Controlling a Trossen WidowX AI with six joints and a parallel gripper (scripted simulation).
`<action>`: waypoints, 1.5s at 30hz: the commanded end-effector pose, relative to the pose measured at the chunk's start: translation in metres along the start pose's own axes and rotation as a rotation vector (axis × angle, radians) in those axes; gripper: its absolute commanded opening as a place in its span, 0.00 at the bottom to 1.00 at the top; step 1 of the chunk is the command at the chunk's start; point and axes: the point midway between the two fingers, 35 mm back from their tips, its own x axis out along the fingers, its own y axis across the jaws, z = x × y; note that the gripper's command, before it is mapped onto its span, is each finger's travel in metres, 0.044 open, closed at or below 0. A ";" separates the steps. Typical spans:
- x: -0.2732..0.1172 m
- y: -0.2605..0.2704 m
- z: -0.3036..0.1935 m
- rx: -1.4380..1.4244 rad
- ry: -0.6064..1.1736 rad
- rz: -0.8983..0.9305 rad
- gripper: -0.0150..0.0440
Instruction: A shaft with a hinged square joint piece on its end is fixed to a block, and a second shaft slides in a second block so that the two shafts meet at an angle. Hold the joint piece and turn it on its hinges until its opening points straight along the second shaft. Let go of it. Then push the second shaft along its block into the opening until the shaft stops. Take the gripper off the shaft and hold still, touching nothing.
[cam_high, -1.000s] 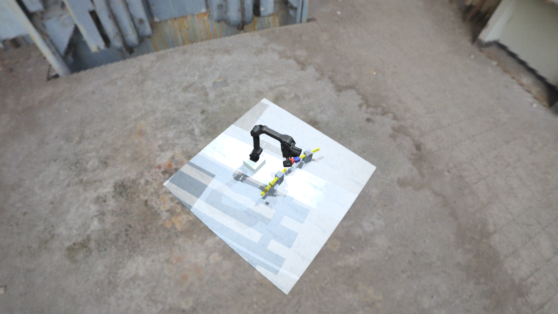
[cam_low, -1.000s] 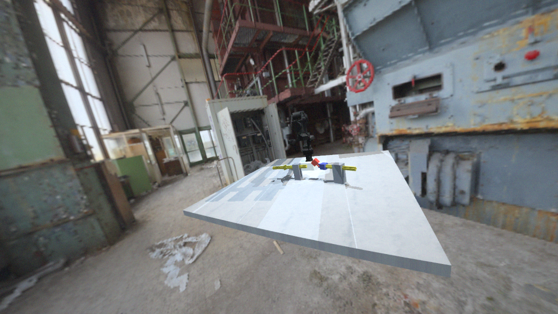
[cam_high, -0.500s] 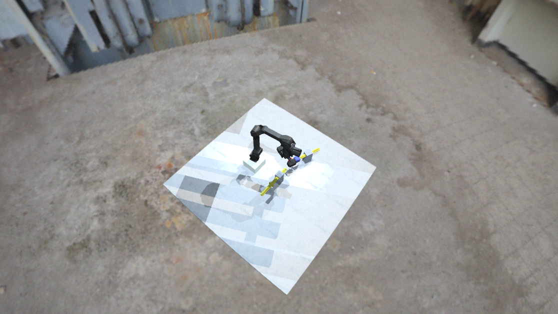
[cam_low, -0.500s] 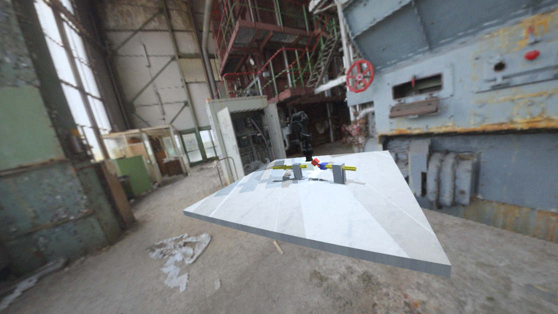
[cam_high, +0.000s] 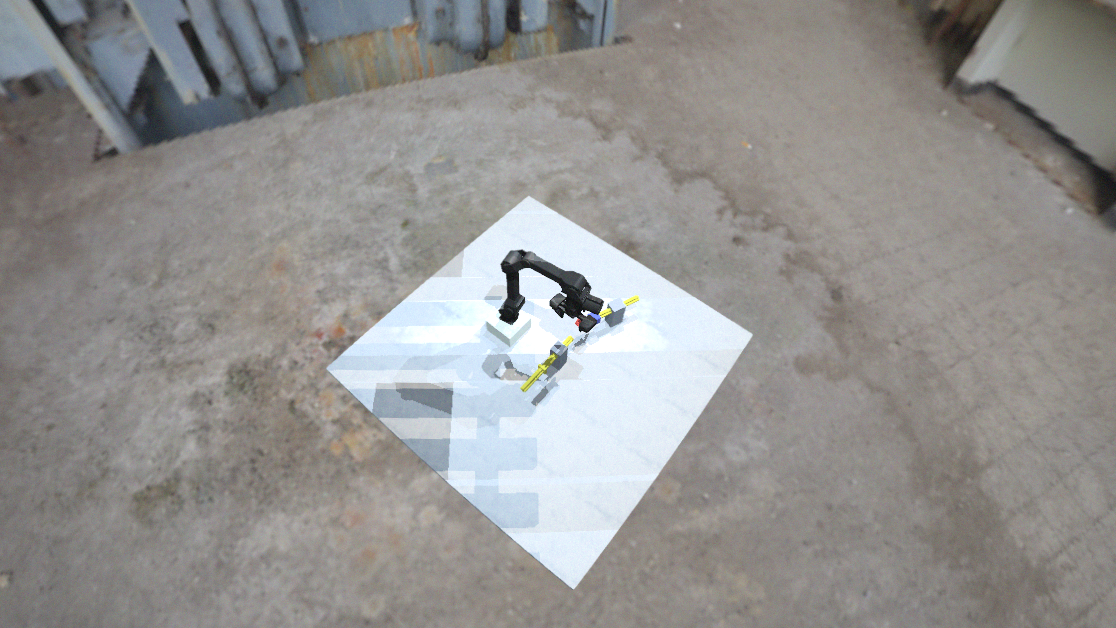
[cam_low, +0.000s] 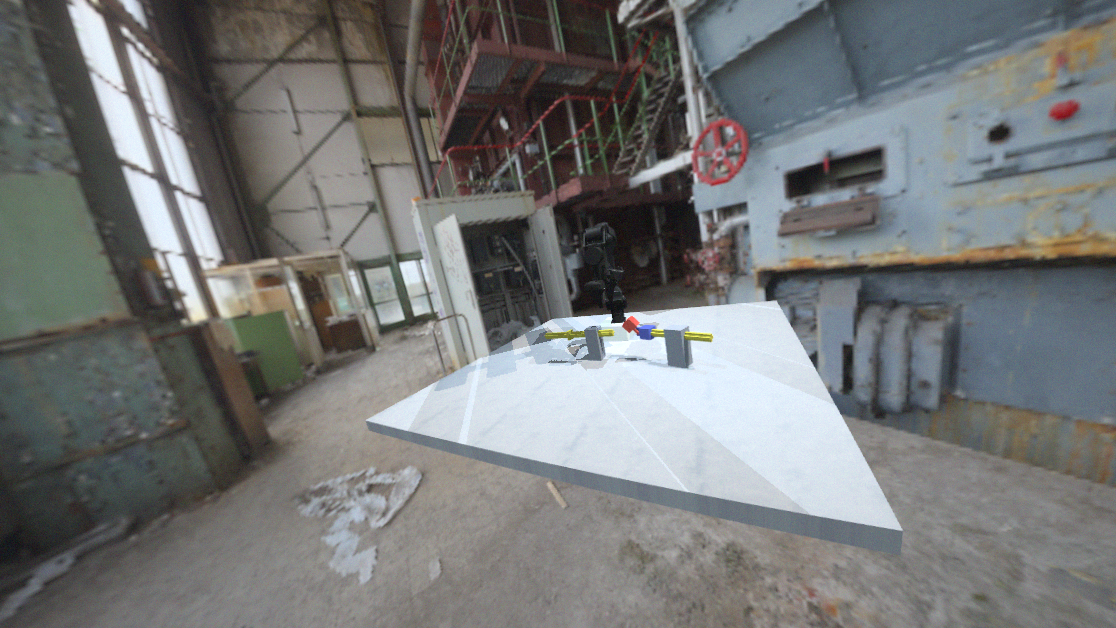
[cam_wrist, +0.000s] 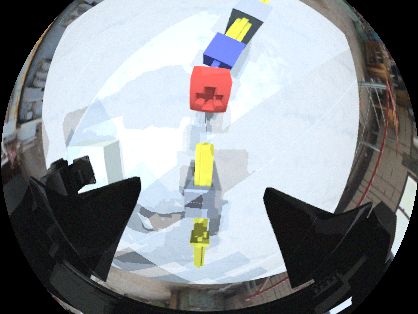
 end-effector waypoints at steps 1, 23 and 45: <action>0.003 -0.001 0.001 -0.020 -0.003 0.000 1.00; 0.081 -0.001 0.001 -0.020 -0.003 0.000 1.00; 0.080 0.002 0.071 -0.019 -0.010 0.000 1.00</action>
